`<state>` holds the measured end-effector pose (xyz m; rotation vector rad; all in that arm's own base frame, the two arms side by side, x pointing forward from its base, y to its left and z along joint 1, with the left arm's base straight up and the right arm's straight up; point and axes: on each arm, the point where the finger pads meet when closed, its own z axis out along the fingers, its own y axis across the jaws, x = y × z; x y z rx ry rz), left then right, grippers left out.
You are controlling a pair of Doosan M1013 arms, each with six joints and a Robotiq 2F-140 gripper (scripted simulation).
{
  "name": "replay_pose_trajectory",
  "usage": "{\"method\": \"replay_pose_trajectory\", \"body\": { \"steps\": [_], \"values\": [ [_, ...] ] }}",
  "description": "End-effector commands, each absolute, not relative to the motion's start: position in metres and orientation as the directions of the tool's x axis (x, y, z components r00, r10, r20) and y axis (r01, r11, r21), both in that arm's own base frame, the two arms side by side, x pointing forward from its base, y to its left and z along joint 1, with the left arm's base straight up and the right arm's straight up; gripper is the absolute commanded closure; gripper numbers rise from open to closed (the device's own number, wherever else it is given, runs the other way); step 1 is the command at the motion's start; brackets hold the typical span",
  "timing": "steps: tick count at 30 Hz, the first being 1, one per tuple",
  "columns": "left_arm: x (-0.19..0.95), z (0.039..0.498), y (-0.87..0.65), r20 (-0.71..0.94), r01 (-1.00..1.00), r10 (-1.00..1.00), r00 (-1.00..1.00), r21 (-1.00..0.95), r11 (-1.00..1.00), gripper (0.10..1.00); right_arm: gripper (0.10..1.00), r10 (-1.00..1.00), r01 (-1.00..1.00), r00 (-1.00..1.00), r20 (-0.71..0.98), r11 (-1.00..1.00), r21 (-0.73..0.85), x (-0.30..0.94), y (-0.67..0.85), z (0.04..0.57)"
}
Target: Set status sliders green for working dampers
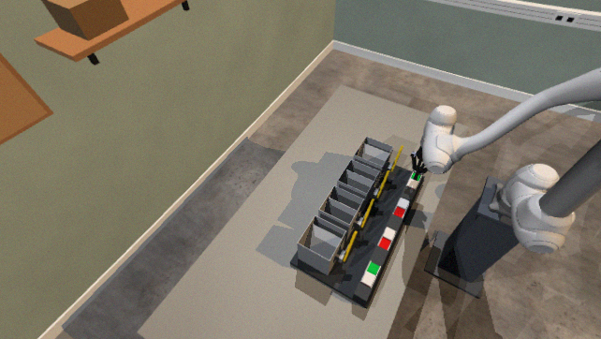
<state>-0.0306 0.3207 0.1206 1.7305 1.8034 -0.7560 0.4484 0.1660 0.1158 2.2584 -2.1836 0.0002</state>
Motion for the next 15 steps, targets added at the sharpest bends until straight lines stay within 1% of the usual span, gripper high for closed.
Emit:
{"method": "replay_pose_trajectory", "body": {
  "steps": [1, 15],
  "values": [
    [-0.0307, 0.121, 0.321, -0.706, 0.999, 0.707, -0.045, -0.038, 0.026, 0.098, 0.999, -0.999, -0.999, 0.033, 0.0, -0.033, -0.001, 0.4488, 0.1644, 0.1162],
    [-0.0307, 0.121, 0.321, -0.706, 0.999, 0.707, -0.045, -0.038, 0.026, 0.098, 0.999, -0.999, -0.999, 0.033, 0.0, -0.033, -0.001, 0.4489, 0.1614, 0.1169]
  ]
}}
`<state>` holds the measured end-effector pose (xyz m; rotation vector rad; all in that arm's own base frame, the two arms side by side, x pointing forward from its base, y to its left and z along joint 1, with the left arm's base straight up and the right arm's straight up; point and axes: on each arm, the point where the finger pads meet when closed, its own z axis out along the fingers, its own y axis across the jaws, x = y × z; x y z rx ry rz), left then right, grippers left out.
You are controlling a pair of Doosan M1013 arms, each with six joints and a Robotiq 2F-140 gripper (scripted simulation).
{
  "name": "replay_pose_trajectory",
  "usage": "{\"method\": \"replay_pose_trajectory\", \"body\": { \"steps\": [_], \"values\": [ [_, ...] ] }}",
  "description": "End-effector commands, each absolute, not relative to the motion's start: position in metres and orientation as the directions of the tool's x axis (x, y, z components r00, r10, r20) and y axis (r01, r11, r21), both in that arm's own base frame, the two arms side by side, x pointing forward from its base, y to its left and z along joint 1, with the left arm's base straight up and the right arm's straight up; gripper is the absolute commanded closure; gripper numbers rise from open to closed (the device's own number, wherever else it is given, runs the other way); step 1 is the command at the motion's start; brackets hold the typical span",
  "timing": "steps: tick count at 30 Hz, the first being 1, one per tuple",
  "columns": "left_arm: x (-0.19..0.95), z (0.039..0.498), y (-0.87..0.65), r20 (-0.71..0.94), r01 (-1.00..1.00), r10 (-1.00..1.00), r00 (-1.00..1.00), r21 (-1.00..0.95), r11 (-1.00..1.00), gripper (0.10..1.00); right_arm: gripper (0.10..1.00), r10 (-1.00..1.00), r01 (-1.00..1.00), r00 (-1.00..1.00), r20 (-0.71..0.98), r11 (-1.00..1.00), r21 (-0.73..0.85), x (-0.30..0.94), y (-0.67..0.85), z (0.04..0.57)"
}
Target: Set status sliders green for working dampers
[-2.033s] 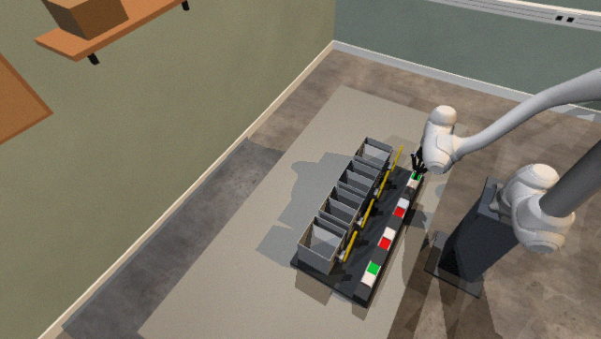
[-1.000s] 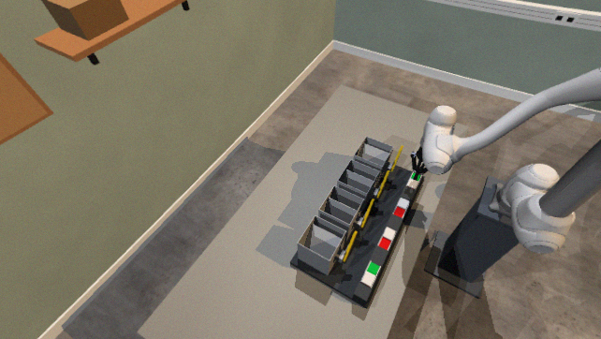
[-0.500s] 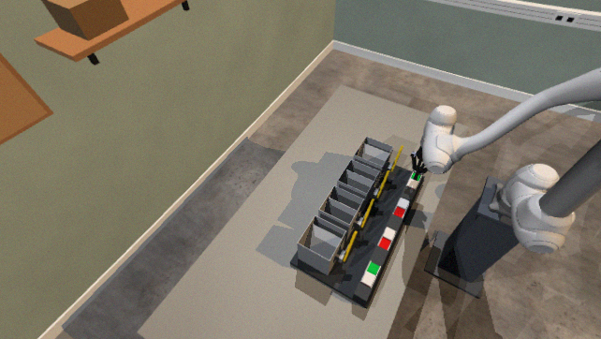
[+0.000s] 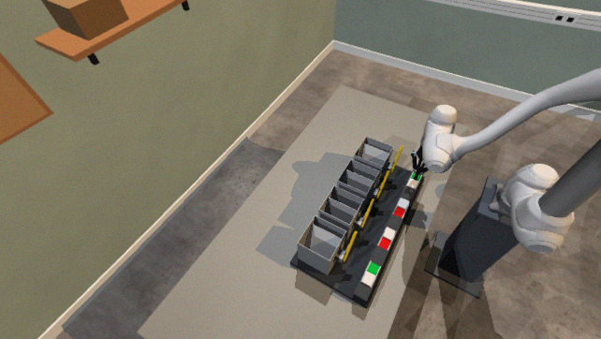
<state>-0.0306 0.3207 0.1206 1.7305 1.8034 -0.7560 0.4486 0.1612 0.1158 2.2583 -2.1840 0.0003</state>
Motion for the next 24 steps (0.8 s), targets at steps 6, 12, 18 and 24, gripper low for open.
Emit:
{"method": "replay_pose_trajectory", "body": {
  "steps": [6, 12, 18, 24],
  "values": [
    [-0.031, 0.121, 0.321, -0.706, 0.999, 0.707, -0.045, -0.038, 0.026, 0.098, 0.999, -0.999, -0.999, 0.033, 0.0, -0.033, -0.001, 0.449, 0.161, 0.127],
    [-0.031, 0.121, 0.321, -0.706, 0.999, 0.707, -0.045, -0.038, 0.026, 0.098, 0.999, -0.999, -0.999, 0.033, 0.0, -0.033, -0.001, 0.449, 0.161, 0.145],
    [-0.031, 0.121, 0.321, -0.706, 0.999, 0.707, -0.045, -0.038, 0.026, 0.098, 0.999, -0.999, -0.999, 0.033, 0.0, -0.033, -0.001, 0.449, 0.161, 0.154],
    [-0.031, 0.121, 0.321, -0.706, 0.999, 0.707, -0.045, -0.038, 0.026, 0.098, 0.999, -0.999, -0.999, 0.033, 0.0, -0.033, -0.001, 0.449, 0.161, 0.156]
  ]
}}
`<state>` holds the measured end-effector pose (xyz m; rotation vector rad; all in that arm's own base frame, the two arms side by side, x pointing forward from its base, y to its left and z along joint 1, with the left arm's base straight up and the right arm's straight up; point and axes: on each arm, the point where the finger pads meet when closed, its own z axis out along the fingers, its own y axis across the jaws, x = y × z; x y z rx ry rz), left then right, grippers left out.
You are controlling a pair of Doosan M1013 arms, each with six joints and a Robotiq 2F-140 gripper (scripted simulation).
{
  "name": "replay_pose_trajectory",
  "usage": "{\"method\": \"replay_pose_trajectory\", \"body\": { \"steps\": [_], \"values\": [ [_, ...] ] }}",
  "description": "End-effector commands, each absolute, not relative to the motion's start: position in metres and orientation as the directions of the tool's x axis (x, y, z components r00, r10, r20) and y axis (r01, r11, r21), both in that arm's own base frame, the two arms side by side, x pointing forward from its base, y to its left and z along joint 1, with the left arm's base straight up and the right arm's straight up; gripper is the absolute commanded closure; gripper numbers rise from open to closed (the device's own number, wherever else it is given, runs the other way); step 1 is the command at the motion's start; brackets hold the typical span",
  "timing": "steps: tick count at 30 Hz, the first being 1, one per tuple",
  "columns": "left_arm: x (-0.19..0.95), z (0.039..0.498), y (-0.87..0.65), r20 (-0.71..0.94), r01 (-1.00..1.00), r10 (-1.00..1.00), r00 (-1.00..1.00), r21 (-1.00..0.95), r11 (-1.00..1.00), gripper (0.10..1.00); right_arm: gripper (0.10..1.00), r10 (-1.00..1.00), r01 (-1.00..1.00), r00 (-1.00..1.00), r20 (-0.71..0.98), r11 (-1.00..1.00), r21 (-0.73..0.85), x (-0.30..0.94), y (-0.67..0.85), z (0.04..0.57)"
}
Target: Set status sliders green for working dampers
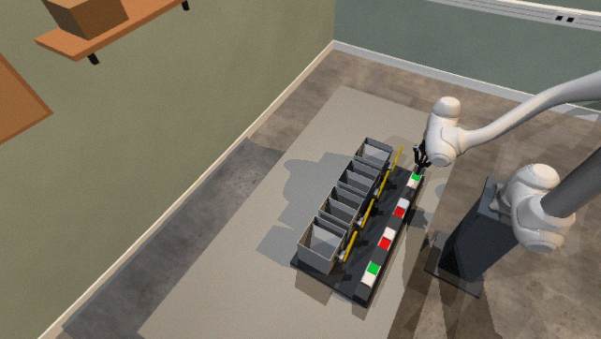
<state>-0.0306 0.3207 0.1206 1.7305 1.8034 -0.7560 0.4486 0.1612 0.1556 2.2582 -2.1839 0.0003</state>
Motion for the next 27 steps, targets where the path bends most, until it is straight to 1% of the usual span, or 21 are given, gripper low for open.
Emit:
{"method": "replay_pose_trajectory", "body": {
  "steps": [1, 10, 11, 27],
  "values": [
    [-0.031, 0.121, 0.321, -0.706, 0.999, 0.707, -0.045, -0.038, 0.026, 0.098, 0.999, -0.999, -0.999, 0.033, 0.0, -0.033, -0.001, 0.449, 0.161, 0.156],
    [-0.031, 0.121, 0.321, -0.706, 0.999, 0.707, -0.045, -0.038, 0.026, 0.098, 0.999, -0.999, -0.999, 0.033, 0.0, -0.033, -0.001, 0.449, 0.161, 0.156],
    [-0.031, 0.121, 0.321, -0.706, 0.999, 0.707, -0.045, -0.038, 0.026, 0.098, 0.098, -0.999, -0.999, 0.033, 0.0, -0.033, -0.001, 0.449, 0.161, 0.156],
    [-0.031, 0.121, 0.321, -0.706, 0.999, 0.707, -0.045, -0.038, 0.026, 0.098, 0.098, -0.999, -0.999, 0.033, 0.0, -0.033, -0.001, 0.449, 0.161, 0.178]
  ]
}}
